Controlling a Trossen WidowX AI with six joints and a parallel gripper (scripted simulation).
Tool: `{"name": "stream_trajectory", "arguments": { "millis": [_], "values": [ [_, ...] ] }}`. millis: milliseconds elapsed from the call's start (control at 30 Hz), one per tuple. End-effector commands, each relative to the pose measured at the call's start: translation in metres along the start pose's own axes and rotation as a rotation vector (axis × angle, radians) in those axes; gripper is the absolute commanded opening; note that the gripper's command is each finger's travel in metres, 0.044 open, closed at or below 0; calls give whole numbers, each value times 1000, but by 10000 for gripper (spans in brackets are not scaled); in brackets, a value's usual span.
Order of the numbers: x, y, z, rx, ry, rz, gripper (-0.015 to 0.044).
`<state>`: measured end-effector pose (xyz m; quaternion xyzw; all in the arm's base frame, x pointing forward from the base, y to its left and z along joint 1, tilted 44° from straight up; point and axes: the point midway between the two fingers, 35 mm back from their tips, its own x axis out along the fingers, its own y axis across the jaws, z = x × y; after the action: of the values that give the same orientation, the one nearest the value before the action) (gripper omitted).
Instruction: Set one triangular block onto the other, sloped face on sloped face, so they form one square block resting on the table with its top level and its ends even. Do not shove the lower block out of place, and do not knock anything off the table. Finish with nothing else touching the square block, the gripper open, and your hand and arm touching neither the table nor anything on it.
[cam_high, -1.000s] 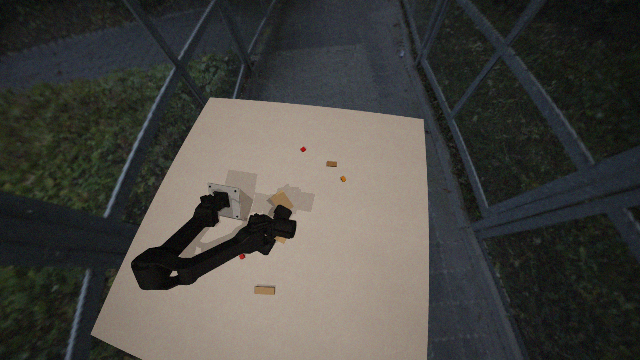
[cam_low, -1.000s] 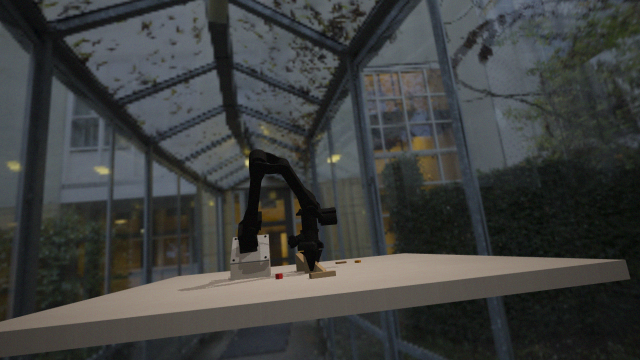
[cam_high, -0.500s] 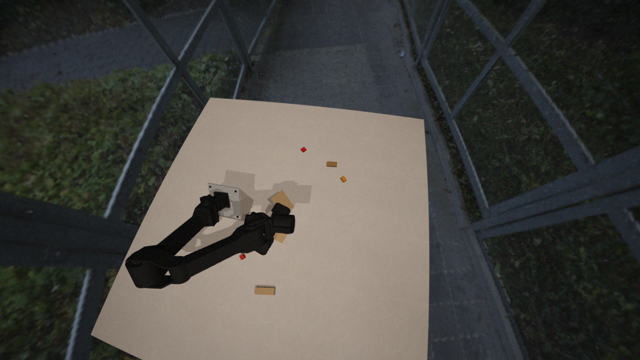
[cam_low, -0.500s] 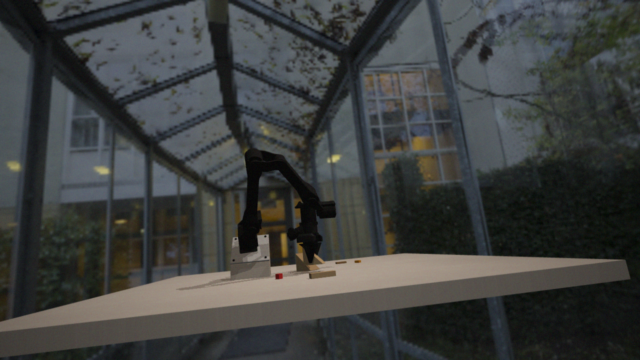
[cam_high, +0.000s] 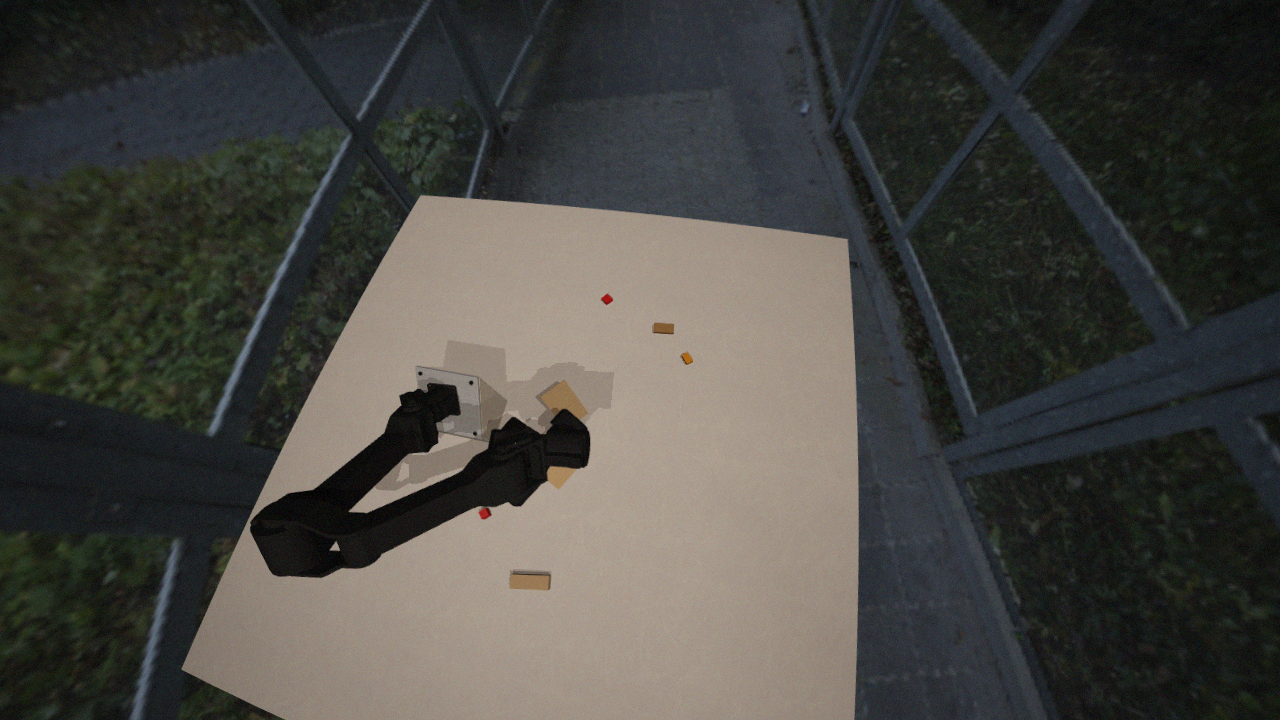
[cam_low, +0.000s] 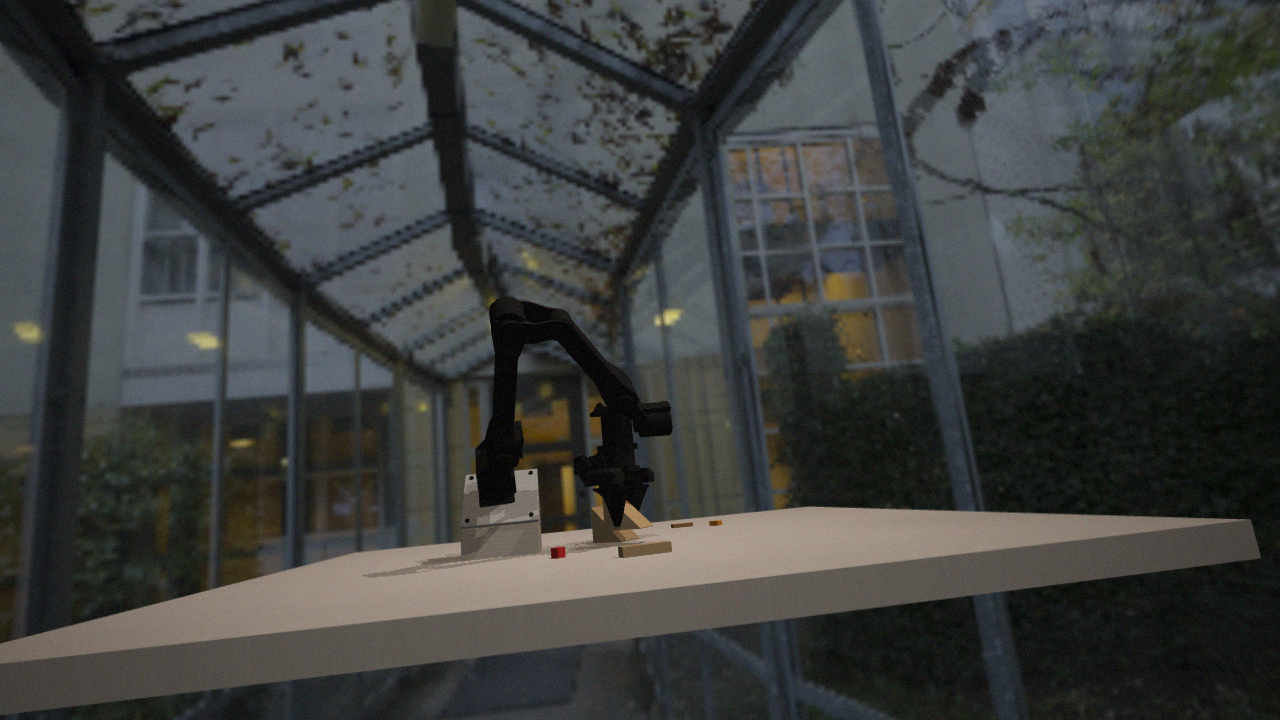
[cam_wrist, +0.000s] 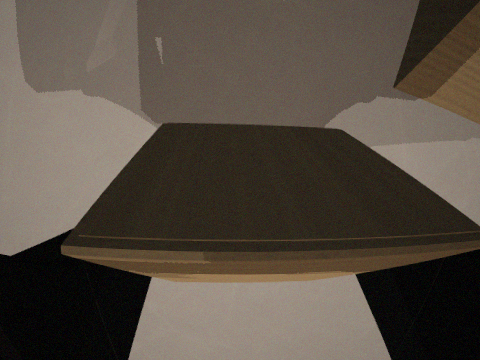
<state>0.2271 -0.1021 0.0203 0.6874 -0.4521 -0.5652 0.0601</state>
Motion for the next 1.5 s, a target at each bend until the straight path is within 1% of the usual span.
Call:
{"name": "stream_trajectory", "arguments": {
  "millis": [0, 1467],
  "values": [
    [0, 1, 1, 100, -3, 0, 0],
    [0, 3, 3, 1277, -6, -2, 0]
  ]
}}
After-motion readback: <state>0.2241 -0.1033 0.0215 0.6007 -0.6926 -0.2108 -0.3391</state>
